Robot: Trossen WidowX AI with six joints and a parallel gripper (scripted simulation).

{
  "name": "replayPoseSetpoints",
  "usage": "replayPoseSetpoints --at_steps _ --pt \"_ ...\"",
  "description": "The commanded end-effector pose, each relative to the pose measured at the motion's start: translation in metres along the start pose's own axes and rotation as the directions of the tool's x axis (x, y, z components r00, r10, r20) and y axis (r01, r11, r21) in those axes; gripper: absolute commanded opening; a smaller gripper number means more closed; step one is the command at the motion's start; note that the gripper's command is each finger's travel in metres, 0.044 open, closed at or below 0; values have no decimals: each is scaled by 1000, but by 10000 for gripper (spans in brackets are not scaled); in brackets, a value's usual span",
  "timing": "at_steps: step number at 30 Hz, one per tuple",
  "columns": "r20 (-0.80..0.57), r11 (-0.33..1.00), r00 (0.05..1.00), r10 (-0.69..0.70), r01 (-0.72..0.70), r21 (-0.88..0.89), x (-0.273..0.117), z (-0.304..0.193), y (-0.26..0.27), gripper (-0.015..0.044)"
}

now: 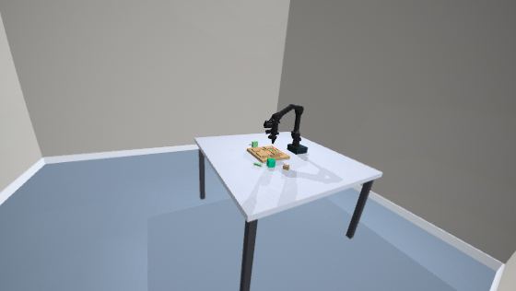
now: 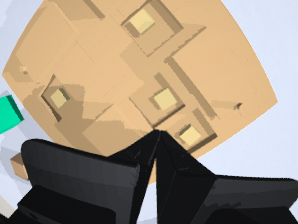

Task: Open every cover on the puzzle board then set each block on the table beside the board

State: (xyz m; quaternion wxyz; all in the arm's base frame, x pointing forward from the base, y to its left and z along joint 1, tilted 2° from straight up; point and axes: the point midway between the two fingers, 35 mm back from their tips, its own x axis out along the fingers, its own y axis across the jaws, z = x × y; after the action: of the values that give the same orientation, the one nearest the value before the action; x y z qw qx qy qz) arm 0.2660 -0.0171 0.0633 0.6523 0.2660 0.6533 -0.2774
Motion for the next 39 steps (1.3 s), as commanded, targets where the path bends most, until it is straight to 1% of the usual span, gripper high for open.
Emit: replayPoseSetpoints --at_steps 1,4,6,18,21,29,39 --pt "1 931 1000 -6 5 365 5 -21 -29 0" --pt "0 851 1000 -7 6 525 8 -32 -41 0" --pt "0 829 1000 -7 6 560 9 -34 -43 0" --pt "0 829 1000 -7 6 560 11 -34 -44 0" --pt "0 829 1000 -7 6 560 20 -33 -43 0" --pt "0 829 1000 -8 6 560 56 -33 -45 0" --pt "0 829 1000 -8 6 560 63 -32 -46 0"
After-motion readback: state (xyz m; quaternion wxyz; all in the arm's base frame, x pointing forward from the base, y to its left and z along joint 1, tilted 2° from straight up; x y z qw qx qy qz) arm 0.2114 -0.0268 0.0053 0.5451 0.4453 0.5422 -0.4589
